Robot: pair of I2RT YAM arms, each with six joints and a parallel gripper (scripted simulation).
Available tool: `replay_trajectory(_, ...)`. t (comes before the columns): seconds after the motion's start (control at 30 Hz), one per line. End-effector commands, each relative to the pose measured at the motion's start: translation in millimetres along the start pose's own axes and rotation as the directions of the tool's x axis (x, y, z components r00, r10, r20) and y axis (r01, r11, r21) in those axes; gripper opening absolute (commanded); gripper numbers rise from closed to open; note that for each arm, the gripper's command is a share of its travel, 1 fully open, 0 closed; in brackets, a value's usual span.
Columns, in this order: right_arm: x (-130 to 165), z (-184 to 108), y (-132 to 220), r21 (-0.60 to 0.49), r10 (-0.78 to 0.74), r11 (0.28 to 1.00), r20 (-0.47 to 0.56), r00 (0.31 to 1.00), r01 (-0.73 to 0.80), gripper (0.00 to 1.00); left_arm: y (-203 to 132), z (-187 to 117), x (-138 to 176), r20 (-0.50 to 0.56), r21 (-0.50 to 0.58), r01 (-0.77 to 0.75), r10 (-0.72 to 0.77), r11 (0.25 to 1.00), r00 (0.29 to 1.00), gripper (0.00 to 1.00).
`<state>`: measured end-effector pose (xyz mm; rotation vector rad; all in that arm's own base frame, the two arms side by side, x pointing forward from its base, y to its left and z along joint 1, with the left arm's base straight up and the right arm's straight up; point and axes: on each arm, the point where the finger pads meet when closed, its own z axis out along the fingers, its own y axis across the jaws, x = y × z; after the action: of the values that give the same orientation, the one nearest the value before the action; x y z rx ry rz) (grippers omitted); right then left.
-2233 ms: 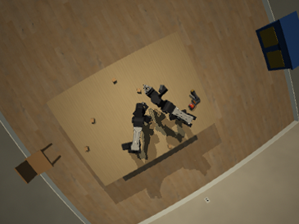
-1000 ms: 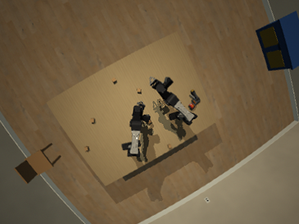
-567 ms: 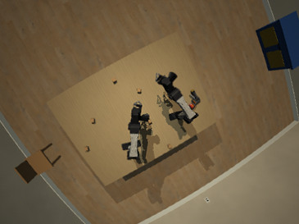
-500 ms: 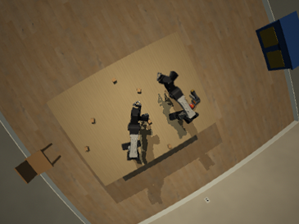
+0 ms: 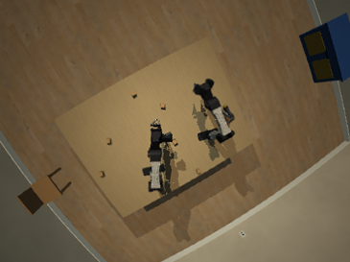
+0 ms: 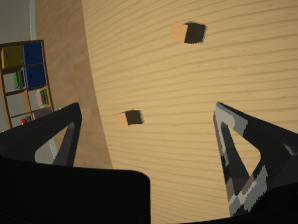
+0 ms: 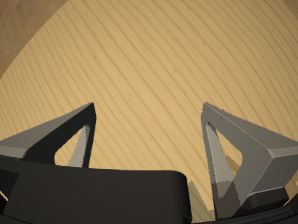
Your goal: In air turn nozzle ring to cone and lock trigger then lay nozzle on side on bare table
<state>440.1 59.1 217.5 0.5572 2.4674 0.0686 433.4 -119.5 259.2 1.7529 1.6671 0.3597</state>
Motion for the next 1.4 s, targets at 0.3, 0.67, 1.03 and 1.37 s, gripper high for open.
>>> replay_trajectory(0.3, 4, 19, -75, 0.079, -0.206, 0.973, -0.118, 0.971, 0.216, 0.78, 23, -22, 11, 0.018, -0.173, 0.232, -0.232, 0.957, 0.973, 1.0)
replay_trajectory(0.67, 12, 20, -153, 0.1, -0.337, 0.925, -0.236, 0.911, 0.367, 0.78, 39, -52, 26, 0.101, -0.307, 0.442, -0.433, 0.843, 0.896, 1.0)
replay_trajectory(1.03, 35, 29, -216, 0.053, -0.425, 0.877, -0.376, 0.823, 0.477, 0.78, 48, -75, 37, 0.211, -0.381, 0.6, -0.566, 0.703, 0.797, 1.0)
replay_trajectory(1.37, 64, 22, -273, -0.049, -0.514, 0.828, -0.464, 0.721, 0.559, 0.78, 56, -102, 48, 0.361, -0.423, 0.745, -0.658, 0.517, 0.661, 1.0)
